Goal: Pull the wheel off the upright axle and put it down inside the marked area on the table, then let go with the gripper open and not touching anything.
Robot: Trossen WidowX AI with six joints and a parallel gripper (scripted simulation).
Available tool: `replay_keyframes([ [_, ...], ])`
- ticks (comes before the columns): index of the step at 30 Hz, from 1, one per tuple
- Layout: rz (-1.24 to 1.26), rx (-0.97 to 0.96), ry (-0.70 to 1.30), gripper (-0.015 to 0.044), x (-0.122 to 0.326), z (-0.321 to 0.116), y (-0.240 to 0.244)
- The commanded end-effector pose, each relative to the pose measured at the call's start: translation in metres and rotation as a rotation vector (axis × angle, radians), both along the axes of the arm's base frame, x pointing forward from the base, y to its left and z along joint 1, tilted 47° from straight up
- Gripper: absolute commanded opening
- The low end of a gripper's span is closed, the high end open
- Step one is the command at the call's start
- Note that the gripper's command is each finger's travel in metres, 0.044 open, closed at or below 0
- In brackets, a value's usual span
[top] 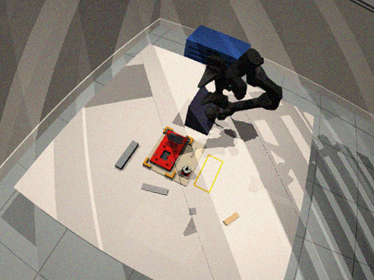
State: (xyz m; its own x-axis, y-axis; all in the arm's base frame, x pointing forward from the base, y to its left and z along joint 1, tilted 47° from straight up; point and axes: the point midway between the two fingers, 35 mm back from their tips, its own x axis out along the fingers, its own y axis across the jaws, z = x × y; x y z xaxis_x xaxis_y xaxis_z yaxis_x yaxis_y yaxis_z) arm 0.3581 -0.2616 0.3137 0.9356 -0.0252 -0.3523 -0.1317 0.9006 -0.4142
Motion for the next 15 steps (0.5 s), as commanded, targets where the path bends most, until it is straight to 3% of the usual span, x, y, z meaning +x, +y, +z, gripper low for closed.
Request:
replay_keyframes([
  [1,0.059,0.173,0.134,0.03,0.022,-0.042,0.029],
  [15,0.212,0.622,0.656,0.03,0.044,-0.152,0.15],
])
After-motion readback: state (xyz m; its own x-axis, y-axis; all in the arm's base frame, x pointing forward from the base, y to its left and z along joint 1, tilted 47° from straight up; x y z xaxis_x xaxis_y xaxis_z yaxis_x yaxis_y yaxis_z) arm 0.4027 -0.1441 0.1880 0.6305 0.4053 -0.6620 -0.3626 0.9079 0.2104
